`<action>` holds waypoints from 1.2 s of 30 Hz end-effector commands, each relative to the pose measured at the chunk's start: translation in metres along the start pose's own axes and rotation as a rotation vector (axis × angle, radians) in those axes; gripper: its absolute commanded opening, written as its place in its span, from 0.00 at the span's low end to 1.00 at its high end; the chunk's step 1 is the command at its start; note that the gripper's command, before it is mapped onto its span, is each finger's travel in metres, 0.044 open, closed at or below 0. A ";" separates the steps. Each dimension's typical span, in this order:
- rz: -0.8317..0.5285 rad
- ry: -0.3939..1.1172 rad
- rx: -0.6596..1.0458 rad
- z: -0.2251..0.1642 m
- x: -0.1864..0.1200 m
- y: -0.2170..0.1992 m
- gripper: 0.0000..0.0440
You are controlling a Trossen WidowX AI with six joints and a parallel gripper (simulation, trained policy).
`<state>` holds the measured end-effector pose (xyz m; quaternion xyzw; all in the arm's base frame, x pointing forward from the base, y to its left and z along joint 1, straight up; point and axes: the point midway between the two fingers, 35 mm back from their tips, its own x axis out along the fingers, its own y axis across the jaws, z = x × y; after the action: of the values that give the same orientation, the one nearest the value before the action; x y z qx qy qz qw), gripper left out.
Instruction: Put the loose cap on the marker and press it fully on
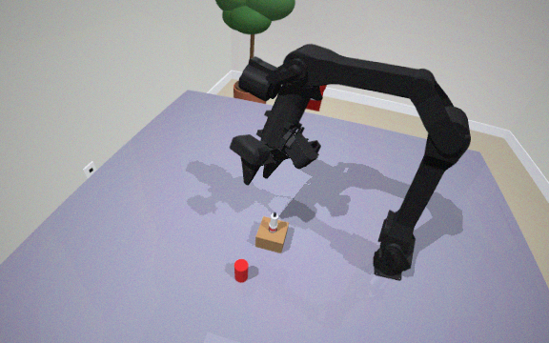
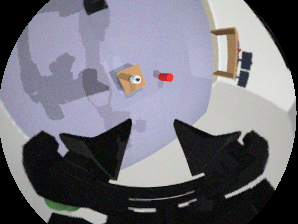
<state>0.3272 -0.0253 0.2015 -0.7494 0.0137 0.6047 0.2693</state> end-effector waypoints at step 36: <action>0.183 -0.151 0.007 0.000 0.054 -0.016 0.72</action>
<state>0.3445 0.0034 0.1589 -0.6967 0.0593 0.6806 0.2188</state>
